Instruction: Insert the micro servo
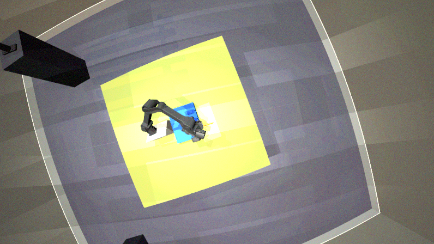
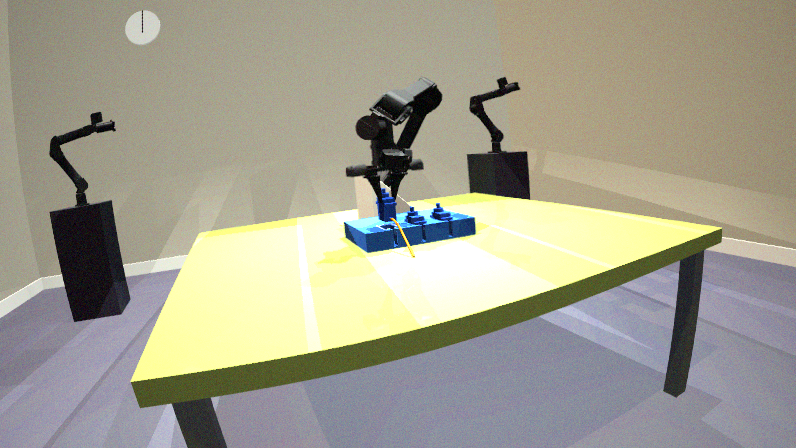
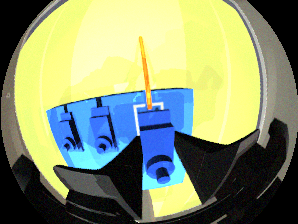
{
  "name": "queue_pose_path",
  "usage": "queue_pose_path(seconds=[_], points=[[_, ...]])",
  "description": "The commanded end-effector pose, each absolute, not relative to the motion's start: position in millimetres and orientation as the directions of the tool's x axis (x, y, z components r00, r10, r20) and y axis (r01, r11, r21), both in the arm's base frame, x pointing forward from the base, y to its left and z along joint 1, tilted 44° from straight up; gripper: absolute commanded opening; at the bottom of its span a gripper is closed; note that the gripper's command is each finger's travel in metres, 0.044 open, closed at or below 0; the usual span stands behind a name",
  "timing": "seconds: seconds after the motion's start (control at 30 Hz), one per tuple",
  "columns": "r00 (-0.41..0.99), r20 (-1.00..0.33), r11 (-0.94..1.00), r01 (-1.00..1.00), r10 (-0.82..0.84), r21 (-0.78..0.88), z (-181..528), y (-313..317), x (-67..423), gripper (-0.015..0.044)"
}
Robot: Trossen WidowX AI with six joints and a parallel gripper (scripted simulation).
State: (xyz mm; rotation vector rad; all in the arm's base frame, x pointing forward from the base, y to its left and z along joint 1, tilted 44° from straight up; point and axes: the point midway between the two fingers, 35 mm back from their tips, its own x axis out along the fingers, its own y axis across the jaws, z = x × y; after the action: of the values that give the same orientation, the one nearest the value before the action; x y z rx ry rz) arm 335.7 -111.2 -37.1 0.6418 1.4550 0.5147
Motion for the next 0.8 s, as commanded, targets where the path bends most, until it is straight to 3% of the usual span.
queue_pose_path(seconds=[0.0, 0.77], points=[[0.064, -0.733, 0.730, 0.067, 0.677, 0.680, -41.8, -108.0, 335.9, 0.0000], [0.065, -0.733, 0.730, 0.067, 0.677, 0.680, -51.6, -98.8, 336.7, 0.0000]])
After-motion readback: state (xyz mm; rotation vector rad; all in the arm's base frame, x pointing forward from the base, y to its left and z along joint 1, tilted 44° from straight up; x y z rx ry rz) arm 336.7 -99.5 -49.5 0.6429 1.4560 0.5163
